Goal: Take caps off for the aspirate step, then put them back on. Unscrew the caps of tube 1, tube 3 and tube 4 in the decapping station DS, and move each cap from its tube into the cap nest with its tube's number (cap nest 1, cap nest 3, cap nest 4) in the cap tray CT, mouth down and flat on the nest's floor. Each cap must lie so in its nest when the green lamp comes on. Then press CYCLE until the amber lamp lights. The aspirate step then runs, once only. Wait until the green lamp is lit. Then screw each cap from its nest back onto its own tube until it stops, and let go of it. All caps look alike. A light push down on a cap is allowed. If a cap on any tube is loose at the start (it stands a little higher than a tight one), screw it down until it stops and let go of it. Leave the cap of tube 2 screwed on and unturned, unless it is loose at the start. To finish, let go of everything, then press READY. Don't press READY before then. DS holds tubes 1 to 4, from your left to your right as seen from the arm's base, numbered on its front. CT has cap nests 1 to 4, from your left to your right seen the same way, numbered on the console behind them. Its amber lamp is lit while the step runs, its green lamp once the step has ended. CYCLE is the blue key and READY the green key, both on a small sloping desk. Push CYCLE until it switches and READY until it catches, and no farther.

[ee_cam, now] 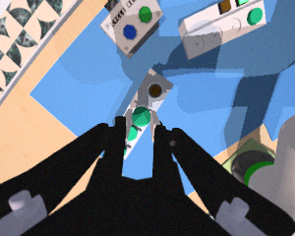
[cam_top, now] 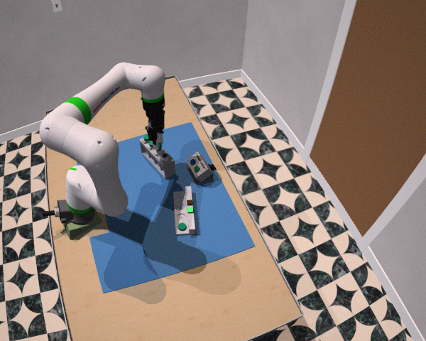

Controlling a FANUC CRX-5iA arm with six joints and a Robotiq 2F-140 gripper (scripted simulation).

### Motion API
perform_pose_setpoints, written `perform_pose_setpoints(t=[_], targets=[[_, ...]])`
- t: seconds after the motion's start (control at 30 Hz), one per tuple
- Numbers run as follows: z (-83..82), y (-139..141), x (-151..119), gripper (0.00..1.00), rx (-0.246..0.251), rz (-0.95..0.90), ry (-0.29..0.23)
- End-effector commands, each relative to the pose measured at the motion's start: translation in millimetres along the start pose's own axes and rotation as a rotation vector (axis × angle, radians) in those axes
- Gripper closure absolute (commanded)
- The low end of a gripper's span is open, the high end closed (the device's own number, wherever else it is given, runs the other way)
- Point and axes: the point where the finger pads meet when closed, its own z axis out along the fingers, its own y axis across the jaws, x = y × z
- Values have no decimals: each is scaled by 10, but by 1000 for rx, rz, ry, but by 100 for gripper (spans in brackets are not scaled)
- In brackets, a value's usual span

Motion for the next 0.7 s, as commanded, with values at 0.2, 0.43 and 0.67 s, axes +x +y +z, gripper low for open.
perform_pose_setpoints(t=[0.2,0.43,0.67], targets=[[139,-3,0,100,1,0,0],[139,-3,0,100,1,0,0],[164,-4,-1,100,1,0,0]])
